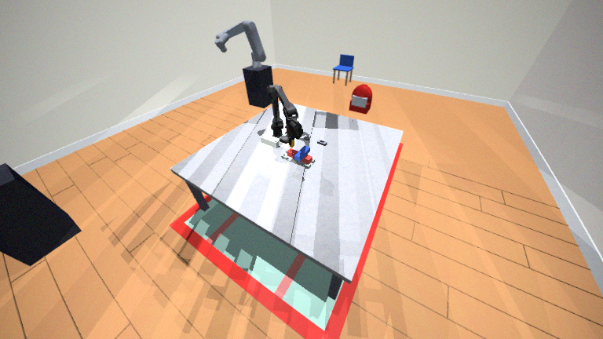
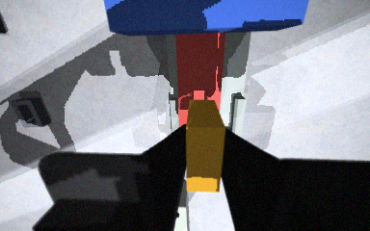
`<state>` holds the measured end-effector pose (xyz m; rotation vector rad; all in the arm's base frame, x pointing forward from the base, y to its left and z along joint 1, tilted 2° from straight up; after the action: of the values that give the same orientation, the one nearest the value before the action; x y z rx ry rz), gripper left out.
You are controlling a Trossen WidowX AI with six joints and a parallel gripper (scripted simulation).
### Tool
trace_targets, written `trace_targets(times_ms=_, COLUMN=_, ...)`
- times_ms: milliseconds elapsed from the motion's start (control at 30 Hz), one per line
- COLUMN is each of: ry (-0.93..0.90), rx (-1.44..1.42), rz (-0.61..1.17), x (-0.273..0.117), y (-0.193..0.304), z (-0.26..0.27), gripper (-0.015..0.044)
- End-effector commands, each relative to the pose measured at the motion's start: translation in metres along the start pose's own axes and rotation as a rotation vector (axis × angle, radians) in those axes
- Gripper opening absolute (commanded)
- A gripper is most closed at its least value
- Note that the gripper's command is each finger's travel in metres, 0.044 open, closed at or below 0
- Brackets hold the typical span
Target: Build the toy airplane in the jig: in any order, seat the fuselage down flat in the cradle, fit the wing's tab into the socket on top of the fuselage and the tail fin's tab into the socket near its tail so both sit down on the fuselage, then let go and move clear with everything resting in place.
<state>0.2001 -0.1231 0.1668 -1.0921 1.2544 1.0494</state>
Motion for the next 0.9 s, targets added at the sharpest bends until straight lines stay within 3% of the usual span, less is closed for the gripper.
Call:
trace_targets(times_ms=0, ry=-0.003, rx=-0.006, rz=-0.001, x=0.001, y=0.000, z=0.000, gripper=0.0065)
trace_targets(times_ms=867, ry=-0.003, rx=-0.006, rz=-0.001, x=0.039, y=-0.001, z=0.001, gripper=0.0065)
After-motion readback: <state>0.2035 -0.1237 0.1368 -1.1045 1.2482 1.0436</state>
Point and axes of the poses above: the point midway between the two fingers, 35 mm back from their tips, its own x axis out along the fingers, its own z axis across the jaws, y = z × x, the point moved 7 cm from there along -x, back along the fingers, and after that the axes turned 6 degrees about x, right-handed, at the moved point
